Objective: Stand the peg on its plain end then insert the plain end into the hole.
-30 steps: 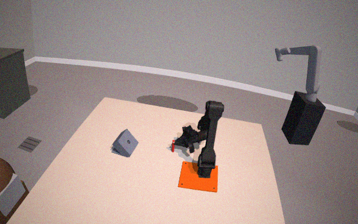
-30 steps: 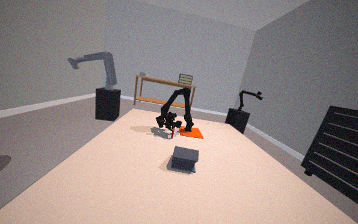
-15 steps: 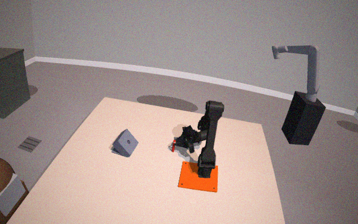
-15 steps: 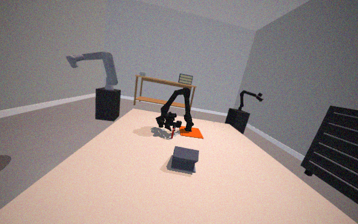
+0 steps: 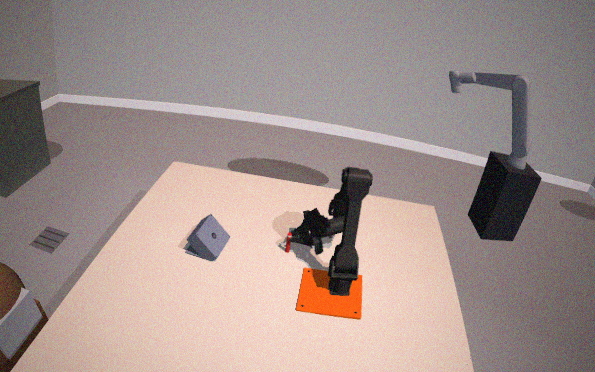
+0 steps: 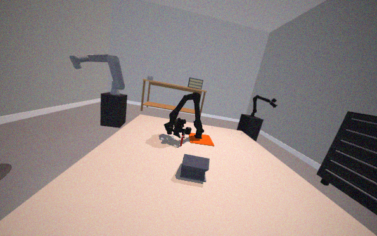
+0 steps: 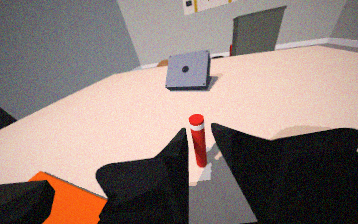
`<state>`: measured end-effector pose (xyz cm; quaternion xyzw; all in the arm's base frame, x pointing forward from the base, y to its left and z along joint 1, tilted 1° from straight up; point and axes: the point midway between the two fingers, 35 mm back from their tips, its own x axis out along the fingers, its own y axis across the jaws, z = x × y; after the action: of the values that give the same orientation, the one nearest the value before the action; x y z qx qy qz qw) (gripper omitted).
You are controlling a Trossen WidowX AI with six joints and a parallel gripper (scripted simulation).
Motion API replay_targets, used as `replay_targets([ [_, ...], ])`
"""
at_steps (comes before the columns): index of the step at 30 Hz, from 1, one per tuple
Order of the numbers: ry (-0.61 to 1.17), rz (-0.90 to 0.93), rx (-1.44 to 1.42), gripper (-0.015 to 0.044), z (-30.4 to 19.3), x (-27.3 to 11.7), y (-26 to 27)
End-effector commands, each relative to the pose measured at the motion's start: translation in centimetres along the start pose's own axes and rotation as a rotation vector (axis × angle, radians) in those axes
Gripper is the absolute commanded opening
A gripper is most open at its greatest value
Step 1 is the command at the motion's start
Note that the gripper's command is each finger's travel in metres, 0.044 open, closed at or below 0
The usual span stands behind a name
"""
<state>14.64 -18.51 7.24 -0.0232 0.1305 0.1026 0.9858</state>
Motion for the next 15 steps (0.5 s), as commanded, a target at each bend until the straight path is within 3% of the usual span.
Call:
replay_targets([
  [1, 0.000, 0.000, 0.000, 0.0130, 0.00, 0.00, 0.00],
  [12, 0.000, 0.000, 0.000, 0.0419, 0.00, 0.00, 0.00],
  [15, 0.000, 0.000, 0.000, 0.0440, 0.00, 0.00, 0.00],
])
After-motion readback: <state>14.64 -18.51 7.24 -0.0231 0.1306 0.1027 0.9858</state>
